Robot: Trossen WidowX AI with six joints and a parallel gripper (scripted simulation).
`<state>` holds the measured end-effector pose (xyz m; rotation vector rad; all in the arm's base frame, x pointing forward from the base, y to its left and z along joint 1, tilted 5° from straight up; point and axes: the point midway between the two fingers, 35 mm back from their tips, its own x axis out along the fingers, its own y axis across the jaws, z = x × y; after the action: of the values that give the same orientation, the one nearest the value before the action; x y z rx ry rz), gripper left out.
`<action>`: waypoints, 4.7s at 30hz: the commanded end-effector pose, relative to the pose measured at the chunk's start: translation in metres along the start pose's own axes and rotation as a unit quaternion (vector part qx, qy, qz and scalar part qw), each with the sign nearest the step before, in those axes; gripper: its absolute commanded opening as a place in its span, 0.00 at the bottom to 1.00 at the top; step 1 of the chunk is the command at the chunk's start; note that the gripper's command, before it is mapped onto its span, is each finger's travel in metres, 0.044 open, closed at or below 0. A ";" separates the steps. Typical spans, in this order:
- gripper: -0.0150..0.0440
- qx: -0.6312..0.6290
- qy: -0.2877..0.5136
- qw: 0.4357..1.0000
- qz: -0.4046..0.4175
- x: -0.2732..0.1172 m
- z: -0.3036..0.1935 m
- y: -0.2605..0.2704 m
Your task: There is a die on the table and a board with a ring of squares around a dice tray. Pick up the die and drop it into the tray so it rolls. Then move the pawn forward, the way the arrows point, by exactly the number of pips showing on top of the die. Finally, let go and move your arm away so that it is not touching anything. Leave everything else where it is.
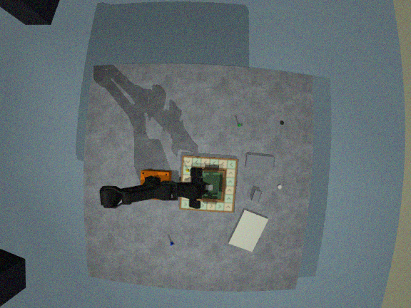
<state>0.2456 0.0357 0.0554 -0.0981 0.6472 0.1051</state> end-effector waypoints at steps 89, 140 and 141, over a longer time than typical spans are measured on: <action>0.59 0.046 0.413 0.909 -0.019 -0.024 -0.105 0.070; 0.25 0.052 0.412 0.910 -0.019 -0.066 -0.042 0.076; 0.25 0.051 0.412 0.910 -0.019 -0.071 -0.038 0.075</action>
<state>0.1596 0.1002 0.0401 -0.0555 1.5056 -0.0188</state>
